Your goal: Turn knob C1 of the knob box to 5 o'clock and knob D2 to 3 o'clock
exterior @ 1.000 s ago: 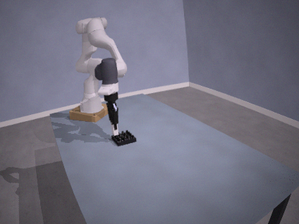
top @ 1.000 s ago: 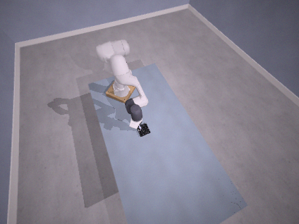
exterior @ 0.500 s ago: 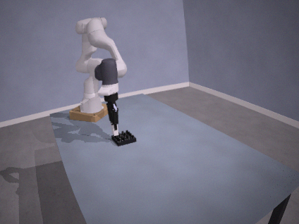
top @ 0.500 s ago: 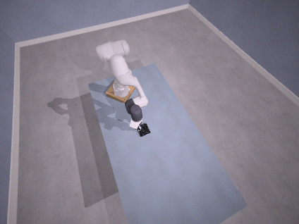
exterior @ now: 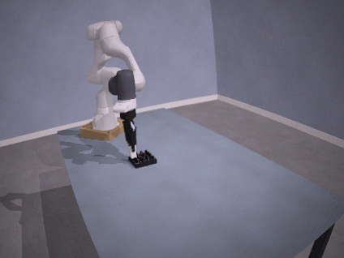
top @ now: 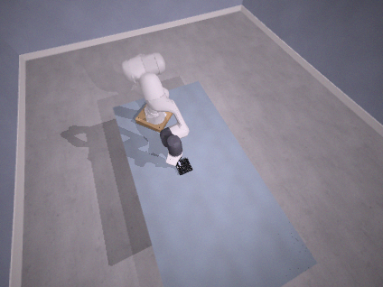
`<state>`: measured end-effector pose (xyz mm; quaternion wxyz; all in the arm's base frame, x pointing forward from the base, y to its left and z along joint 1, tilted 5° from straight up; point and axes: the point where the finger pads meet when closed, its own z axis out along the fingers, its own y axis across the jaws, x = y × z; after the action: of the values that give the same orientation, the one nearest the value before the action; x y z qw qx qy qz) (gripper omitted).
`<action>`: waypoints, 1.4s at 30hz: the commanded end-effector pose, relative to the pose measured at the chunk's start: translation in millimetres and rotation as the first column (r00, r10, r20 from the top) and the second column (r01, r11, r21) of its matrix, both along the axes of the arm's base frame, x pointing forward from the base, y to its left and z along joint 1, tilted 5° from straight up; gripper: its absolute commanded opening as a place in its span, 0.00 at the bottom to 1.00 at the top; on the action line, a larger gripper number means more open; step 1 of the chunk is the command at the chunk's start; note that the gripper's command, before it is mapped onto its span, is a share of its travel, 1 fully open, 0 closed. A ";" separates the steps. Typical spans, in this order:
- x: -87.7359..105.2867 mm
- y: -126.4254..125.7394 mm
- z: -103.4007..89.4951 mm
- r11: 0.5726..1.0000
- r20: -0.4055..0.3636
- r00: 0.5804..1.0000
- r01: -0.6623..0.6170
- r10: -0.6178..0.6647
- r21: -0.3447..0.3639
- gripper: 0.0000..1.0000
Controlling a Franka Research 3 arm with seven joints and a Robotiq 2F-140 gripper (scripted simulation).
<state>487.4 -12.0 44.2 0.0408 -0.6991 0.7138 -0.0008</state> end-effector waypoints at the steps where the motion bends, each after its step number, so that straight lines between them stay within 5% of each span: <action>1: 2.2 -0.6 -0.6 1.000 0.006 1.000 0.013 -0.013 -0.002 0.12; 41: 2.2 -0.5 -1.4 1.000 0.006 1.000 0.013 -0.013 -0.002 0.12; 42: 2.2 -0.5 -1.4 1.000 0.006 1.000 0.013 -0.013 -0.002 0.05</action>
<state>488.5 -12.1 42.9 0.0414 -0.6958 0.7171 -0.0027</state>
